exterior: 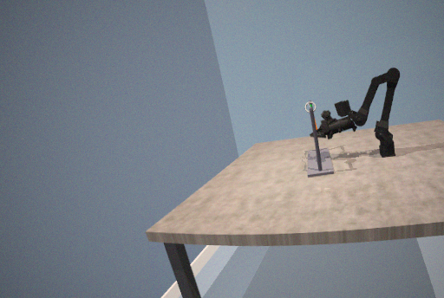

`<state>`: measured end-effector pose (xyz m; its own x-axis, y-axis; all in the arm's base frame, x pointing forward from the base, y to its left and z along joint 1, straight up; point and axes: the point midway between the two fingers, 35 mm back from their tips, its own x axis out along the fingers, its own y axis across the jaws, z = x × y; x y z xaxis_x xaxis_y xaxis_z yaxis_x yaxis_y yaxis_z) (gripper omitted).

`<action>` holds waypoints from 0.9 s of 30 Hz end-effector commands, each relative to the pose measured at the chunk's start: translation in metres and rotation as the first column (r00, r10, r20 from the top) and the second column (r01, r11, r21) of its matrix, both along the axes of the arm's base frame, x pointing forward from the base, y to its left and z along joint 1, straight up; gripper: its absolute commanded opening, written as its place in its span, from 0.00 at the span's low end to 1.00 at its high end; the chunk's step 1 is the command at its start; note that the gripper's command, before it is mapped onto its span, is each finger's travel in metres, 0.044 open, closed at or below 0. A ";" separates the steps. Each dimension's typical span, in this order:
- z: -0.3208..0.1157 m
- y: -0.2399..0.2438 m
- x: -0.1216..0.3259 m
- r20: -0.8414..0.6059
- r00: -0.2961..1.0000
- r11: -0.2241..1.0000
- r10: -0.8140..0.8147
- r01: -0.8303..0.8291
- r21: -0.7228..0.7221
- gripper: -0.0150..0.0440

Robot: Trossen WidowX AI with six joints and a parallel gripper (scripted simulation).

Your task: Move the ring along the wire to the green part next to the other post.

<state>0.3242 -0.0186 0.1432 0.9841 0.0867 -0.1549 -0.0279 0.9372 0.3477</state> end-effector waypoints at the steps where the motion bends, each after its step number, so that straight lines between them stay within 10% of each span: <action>1: 0.004 0.008 0.000 -0.005 1.000 0.999 -0.016 0.016 0.045 0.00; 27: 0.025 0.042 -0.010 -0.093 0.996 0.990 -0.005 0.018 0.141 0.00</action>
